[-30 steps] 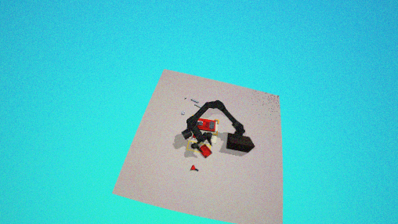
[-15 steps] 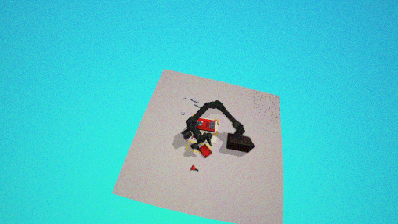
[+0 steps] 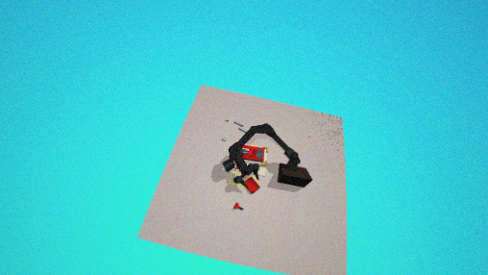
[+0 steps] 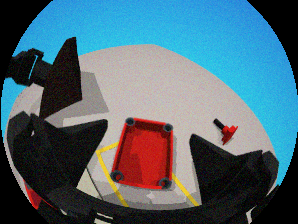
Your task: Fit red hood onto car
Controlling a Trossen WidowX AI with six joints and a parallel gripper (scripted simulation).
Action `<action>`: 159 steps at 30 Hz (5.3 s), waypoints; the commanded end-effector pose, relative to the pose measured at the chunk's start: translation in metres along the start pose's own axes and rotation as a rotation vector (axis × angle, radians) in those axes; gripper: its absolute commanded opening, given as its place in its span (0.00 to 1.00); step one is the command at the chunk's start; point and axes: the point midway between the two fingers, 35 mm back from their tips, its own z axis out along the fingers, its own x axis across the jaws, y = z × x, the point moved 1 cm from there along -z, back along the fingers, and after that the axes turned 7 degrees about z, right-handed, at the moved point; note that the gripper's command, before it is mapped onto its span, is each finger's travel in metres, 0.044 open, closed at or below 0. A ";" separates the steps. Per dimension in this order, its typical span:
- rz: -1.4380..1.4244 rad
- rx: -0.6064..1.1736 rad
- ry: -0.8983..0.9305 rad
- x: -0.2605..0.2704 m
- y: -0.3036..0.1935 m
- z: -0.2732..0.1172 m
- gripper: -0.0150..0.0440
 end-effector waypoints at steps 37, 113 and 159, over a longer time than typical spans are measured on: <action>-0.007 0.006 -0.007 -0.002 -0.021 0.010 1.00; -0.004 0.002 -0.011 0.004 0.026 -0.018 0.25; 0.818 -0.002 -0.011 0.003 0.024 -0.015 0.25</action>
